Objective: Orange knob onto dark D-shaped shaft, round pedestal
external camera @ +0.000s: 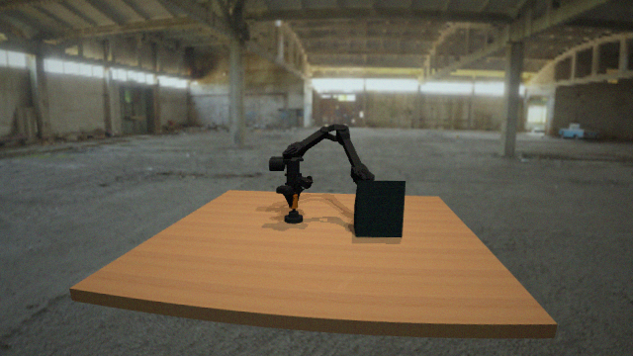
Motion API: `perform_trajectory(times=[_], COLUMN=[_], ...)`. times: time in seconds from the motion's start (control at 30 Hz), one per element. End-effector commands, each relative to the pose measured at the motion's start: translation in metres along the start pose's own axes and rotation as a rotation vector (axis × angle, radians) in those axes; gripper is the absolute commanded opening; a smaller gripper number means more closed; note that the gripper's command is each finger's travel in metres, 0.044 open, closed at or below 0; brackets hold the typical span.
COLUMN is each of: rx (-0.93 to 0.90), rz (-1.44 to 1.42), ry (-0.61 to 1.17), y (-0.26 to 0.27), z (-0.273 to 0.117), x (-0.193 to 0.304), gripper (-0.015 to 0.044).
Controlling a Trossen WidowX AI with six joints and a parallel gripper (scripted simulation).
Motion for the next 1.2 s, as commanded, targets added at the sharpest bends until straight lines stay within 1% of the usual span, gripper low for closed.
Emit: perform_trajectory(times=[0.0,1.17], rx=[-0.001,0.002], rz=[0.206,2.581], ry=[0.002,0.002], y=[0.0002,0.0005], z=[0.0004,0.0007], x=[0.0010,0.0008], gripper=[0.0000,0.0000])
Point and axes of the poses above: the point midway between the two fingers, 35 mm back from their tips, its own z axis out along the fingers, its own y axis across the jaws, x = y × z, the point moved 5 cm from there along -z, back along the fingers, and after that the axes turned 5 degrees about -z, right-handed, at the moved point
